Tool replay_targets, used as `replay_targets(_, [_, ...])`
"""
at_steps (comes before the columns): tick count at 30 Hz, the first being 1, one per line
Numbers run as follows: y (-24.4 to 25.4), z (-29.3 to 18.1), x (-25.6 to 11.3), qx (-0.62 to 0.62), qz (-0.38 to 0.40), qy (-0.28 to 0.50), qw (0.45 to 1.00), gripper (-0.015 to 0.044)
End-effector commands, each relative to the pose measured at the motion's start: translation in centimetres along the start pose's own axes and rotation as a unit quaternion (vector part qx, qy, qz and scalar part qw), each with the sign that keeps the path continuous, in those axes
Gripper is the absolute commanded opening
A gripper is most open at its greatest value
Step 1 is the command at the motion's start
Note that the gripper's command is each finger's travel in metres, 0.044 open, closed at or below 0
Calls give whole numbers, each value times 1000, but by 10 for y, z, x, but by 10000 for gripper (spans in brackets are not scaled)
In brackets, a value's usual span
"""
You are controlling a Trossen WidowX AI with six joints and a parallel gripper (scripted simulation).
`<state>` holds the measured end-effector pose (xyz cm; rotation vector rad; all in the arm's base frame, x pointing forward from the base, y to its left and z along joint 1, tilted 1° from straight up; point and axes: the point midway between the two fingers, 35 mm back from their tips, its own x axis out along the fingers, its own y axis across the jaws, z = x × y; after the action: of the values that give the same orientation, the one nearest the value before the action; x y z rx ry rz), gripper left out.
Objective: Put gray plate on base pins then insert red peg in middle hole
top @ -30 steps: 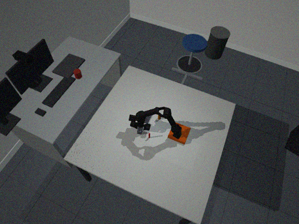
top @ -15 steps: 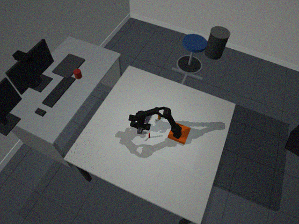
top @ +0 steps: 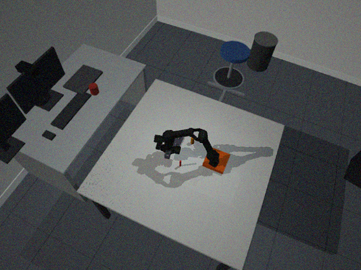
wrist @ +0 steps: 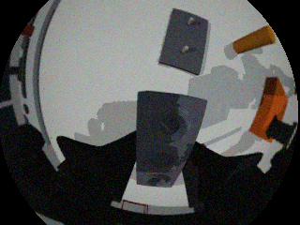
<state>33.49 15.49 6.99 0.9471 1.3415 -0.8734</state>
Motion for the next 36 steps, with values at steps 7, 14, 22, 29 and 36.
replay_targets(7, [2, 1, -36, 1, 4, -1, 1000, 0])
replay_targets(14, [1, 1, -58, 1, 4, -1, 1000, 0])
replay_targets(22, [-3, 2, -84, 1, 4, -1, 1000, 0])
replay_targets(29, [-4, 6, -87, 3, 4, -1, 1000, 0])
replay_targets(36, [-3, 27, -75, 14, 4, -2, 1000, 0])
